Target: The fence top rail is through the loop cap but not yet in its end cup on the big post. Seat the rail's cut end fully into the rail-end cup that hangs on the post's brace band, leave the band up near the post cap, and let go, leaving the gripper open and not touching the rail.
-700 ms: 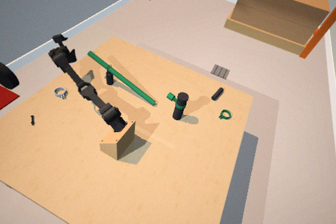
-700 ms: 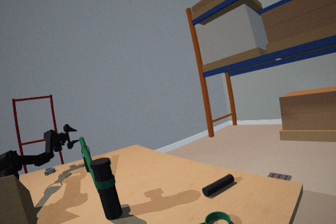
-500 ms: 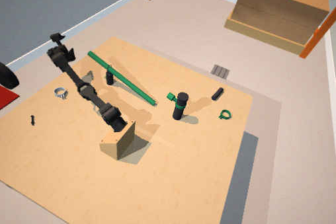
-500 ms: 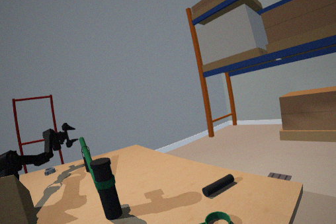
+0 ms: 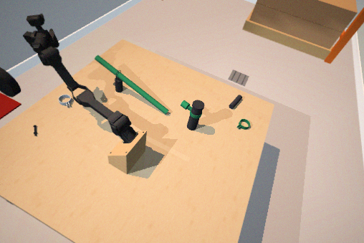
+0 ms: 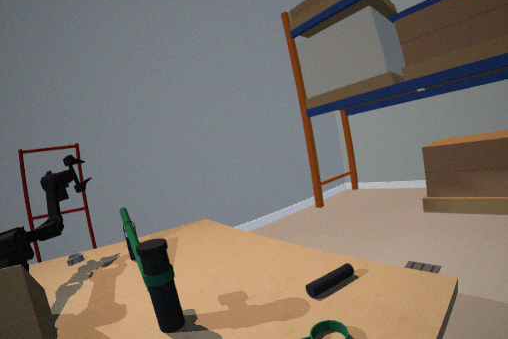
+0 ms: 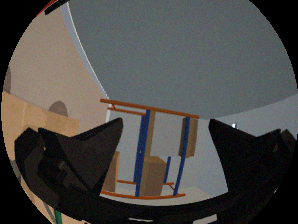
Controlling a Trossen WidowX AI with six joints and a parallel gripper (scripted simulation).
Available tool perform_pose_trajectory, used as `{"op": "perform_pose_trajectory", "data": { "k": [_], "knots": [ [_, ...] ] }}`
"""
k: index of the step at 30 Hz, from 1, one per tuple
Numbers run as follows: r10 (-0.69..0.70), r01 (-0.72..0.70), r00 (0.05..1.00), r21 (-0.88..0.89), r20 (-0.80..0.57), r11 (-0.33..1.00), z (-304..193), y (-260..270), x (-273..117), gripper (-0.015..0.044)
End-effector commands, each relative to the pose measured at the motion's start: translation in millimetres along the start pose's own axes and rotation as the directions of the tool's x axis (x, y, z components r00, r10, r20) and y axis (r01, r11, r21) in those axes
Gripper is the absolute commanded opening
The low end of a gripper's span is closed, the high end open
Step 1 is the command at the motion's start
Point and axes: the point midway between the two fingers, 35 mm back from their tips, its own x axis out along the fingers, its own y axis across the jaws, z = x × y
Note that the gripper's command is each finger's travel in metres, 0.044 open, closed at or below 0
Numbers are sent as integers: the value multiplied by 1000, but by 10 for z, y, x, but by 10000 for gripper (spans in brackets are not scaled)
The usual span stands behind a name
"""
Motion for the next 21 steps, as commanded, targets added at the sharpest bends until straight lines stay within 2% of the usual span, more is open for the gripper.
{"op": "perform_pose_trajectory", "data": {
  "k": [1,10,16,21],
  "knots": [
    [-88,87,996,60,8,994,-68,-477,-178,440],
    [-295,301,954,226,-58,926,-640,-1616,-681,440],
    [-378,416,909,337,-175,845,-1350,-2180,-1013,440],
    [-382,480,875,418,-298,771,-2054,-2419,-1228,440]
  ]
}}
